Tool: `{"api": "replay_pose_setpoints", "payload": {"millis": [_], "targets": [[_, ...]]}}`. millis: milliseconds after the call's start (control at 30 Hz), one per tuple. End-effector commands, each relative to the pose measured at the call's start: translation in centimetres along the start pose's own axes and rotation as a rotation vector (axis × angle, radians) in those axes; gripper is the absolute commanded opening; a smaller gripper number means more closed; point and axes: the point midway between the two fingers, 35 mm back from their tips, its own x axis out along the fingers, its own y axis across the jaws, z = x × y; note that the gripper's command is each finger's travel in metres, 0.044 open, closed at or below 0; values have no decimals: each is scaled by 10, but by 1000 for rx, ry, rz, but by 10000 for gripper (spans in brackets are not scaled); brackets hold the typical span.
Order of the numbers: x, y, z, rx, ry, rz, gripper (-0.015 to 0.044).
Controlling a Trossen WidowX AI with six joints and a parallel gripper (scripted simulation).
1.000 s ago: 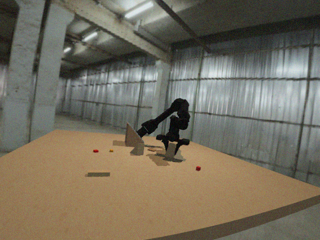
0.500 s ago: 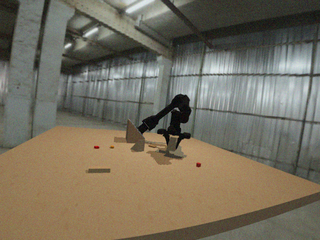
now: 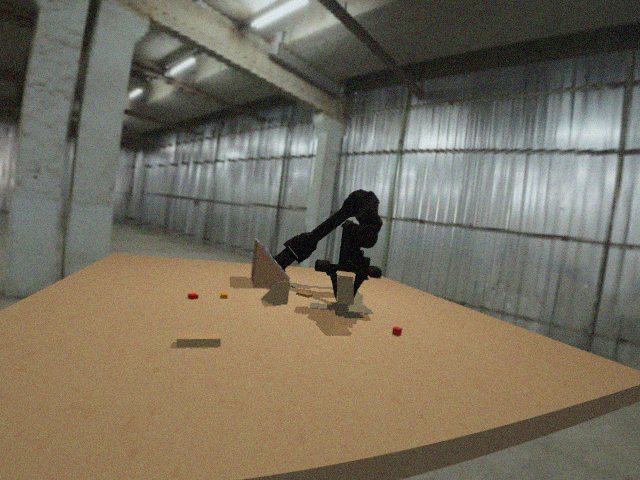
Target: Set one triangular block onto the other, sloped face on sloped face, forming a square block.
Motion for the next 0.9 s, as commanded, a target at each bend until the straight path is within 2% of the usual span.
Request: {"api": "replay_pose_setpoints", "payload": {"millis": [0,867], "targets": [[0,0,0,-79,0,4,0],[0,1,0,-773,-1,9,0]]}}
